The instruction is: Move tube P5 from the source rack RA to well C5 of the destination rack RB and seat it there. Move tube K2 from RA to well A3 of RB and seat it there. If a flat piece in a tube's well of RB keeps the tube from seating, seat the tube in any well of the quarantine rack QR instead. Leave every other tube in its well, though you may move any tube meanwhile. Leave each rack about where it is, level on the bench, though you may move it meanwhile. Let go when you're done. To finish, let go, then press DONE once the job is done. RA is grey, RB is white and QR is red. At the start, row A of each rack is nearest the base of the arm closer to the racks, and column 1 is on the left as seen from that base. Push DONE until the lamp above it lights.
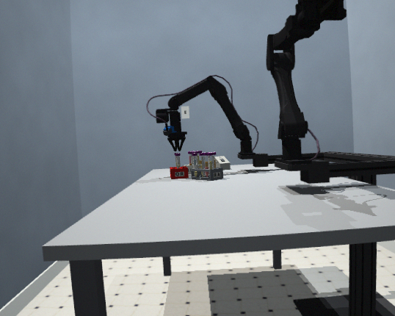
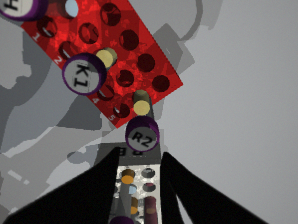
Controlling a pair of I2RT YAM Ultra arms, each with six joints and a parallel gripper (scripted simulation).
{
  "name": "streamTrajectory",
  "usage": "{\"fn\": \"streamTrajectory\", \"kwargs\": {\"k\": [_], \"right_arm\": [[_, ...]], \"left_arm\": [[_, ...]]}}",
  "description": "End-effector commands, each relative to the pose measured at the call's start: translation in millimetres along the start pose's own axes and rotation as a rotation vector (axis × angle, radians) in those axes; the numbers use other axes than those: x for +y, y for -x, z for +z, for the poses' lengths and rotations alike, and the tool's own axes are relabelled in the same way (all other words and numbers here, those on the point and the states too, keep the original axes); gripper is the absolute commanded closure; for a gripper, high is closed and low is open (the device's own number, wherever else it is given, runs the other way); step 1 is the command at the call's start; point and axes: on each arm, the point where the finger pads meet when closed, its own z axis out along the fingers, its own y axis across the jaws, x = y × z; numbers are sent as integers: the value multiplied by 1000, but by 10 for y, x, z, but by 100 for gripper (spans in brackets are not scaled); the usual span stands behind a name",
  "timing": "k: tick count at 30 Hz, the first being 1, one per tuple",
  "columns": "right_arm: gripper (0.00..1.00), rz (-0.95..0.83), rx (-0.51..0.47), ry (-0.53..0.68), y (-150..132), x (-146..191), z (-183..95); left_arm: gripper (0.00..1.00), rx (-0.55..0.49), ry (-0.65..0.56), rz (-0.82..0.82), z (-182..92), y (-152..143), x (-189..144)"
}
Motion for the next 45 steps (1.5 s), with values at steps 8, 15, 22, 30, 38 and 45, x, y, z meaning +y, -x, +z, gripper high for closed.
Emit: {"fn": "streamTrajectory", "kwargs": {"k": [8,15,22,30,38,45], "right_arm": [[70,-6,-41,-23,107,4,-20],[70,-6,-36,-18,66,36,12],[70,-6,-26,-11,55,45,79],[70,-6,-24,-8,50,49,115],[70,-6,-11,2,38,57,208],[70,-6,-26,-10,48,48,161]], "left_arm": [[100,-59,0,6,-107,265,15],[100,-59,0,6,-107,265,15],[100,-59,0,6,-107,265,15],[100,-59,0,6,-107,265,15],[100,-59,0,6,-107,265,15],[100,-59,0,6,-107,265,15]]}}
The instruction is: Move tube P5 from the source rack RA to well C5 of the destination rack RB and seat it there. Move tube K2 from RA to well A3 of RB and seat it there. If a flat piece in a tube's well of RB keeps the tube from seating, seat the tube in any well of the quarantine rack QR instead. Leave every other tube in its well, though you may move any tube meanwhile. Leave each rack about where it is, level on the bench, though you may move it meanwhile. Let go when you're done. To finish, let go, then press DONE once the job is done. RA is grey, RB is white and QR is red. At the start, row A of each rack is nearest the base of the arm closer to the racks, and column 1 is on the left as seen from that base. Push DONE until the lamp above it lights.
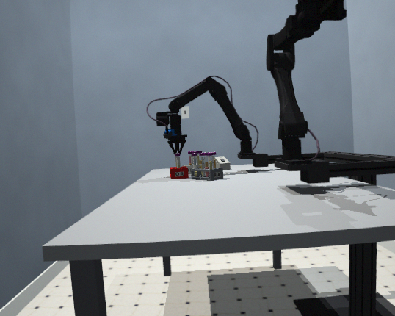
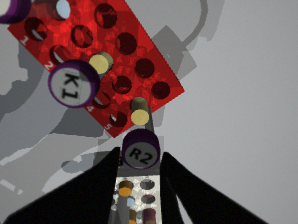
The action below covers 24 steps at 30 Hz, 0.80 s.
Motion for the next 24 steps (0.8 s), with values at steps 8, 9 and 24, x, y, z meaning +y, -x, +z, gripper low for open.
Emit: {"fn": "streamTrajectory", "kwargs": {"k": [8,9,24], "right_arm": [[70,-2,-15,-8,32,3,-7],[70,-2,-15,-8,32,3,-8],[100,-2,-15,-8,33,2,-9]], "left_arm": [[100,-59,0,6,-107,265,15],[100,-59,0,6,-107,265,15],[100,-59,0,6,-107,265,15]]}}
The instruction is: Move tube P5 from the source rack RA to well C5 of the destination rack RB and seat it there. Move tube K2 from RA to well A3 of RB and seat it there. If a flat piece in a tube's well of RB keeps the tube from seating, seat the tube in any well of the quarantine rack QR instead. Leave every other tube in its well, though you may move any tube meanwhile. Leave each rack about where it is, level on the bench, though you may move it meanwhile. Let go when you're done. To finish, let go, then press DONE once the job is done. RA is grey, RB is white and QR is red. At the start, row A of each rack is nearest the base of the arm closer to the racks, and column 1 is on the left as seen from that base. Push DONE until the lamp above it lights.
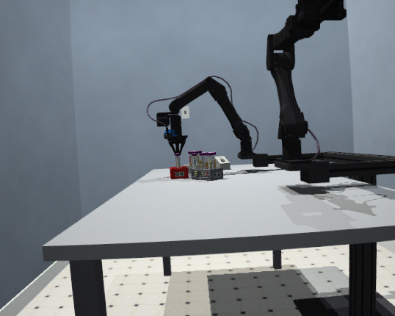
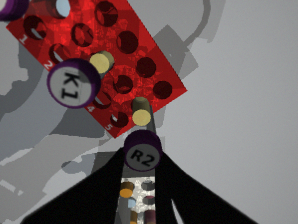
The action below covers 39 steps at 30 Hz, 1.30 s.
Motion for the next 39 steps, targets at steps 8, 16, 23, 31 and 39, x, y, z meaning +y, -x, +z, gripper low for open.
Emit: {"fn": "streamTrajectory", "kwargs": {"k": [8,16,23,31,39], "right_arm": [[100,-3,-17,-10,46,-7,-40],[100,-3,-17,-10,46,-7,-40],[100,-7,-37,-17,110,-5,-143],[100,-7,-40,-19,109,-3,-198],[100,-7,-42,-21,113,-7,-252]], "left_arm": [[100,-59,0,6,-107,265,15],[100,-59,0,6,-107,265,15],[100,-59,0,6,-107,265,15],[100,-59,0,6,-107,265,15],[100,-59,0,6,-107,265,15]]}}
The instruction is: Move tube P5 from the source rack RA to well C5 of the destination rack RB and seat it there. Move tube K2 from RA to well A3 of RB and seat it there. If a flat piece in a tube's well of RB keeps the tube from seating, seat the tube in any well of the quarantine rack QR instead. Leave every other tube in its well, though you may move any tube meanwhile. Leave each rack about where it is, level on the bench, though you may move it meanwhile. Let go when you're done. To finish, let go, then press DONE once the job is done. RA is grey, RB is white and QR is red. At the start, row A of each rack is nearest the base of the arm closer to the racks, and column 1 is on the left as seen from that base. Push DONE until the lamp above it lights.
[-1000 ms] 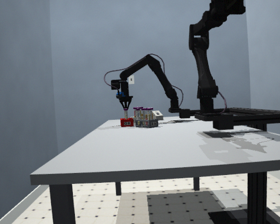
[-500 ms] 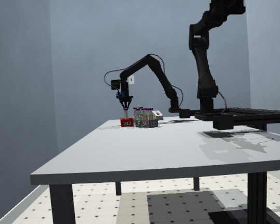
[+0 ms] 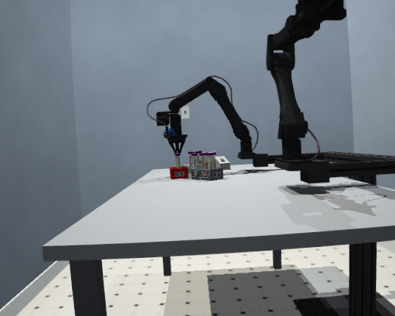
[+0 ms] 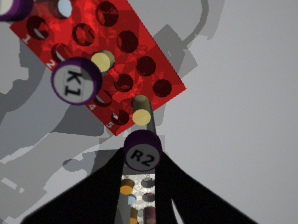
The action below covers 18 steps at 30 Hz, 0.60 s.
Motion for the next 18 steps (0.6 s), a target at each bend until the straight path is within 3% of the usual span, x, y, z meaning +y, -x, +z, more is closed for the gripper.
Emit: {"fn": "streamTrajectory", "kwargs": {"k": [1,18], "right_arm": [[100,-7,-44,-23,108,-2,-212],[100,-7,-44,-23,98,6,-338]], "left_arm": [[100,-59,0,6,-107,265,15],[100,-59,0,6,-107,265,15]]}}
